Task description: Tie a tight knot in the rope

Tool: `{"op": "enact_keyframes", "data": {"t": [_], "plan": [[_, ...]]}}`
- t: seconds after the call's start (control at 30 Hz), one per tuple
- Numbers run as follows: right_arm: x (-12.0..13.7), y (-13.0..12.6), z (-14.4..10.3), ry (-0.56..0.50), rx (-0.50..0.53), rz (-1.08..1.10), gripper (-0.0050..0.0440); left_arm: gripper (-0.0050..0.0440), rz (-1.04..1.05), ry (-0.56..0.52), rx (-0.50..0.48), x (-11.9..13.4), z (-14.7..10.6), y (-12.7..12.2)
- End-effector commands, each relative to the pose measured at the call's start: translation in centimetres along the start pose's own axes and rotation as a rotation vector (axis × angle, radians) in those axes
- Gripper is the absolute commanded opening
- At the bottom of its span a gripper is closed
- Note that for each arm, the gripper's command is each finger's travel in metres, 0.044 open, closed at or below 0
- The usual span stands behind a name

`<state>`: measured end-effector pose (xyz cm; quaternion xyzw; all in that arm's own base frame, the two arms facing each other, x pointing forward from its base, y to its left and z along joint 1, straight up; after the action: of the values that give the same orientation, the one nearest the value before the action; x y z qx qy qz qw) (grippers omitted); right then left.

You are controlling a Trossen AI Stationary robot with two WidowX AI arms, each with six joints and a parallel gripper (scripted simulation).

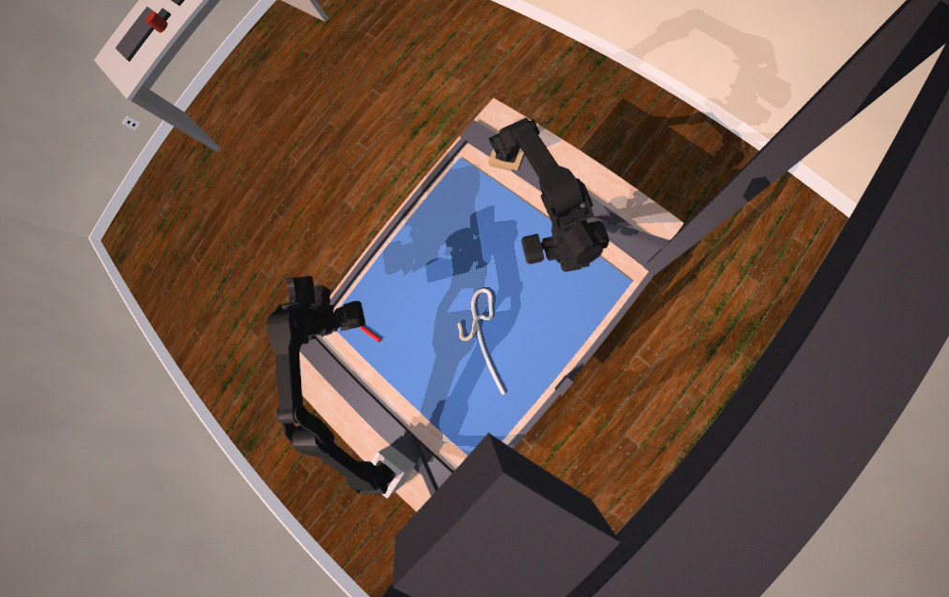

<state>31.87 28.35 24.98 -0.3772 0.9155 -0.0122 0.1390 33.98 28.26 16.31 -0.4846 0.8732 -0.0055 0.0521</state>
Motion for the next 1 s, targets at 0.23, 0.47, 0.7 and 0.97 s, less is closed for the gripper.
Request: {"op": "enact_keyframes", "data": {"t": [0.23, 0.47, 0.7, 0.97], "plan": [[0.0, -0.1, -1.3, -0.031, 0.004, 0.006, 0.0100, 0.0196, -0.006, -0.040, 0.018, -0.1, -1.7, -0.1], [0.0, -0.1, -1.3, -0.031, 0.004, 0.006, 0.0100, 0.0100, -0.002, -0.040, 0.015, 0.0, -1.5, -0.4], [0.0, -0.1, -1.3, -0.031, 0.004, 0.006, 0.0100, 0.0100, 0.025, -0.037, -0.009, 0.5, 0.6, -3.0], [0.0, -0.1, -1.3, -0.031, 0.004, 0.006, 0.0100, 0.0100, 0.026, -0.010, -0.006, 1.7, 4.4, -8.4]]}}
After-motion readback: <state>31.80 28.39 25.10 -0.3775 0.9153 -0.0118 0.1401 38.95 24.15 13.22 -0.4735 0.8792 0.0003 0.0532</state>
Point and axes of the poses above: on each arm, the point midway between the two fingers, 35 mm back from their tips, its own z axis out along the fingers, its own y axis across the jaws, x = y × z, the point moved 1 cm from there along -z, back along the fingers, and after that the axes turned 12 degrees about -z, right-handed, at the moved point
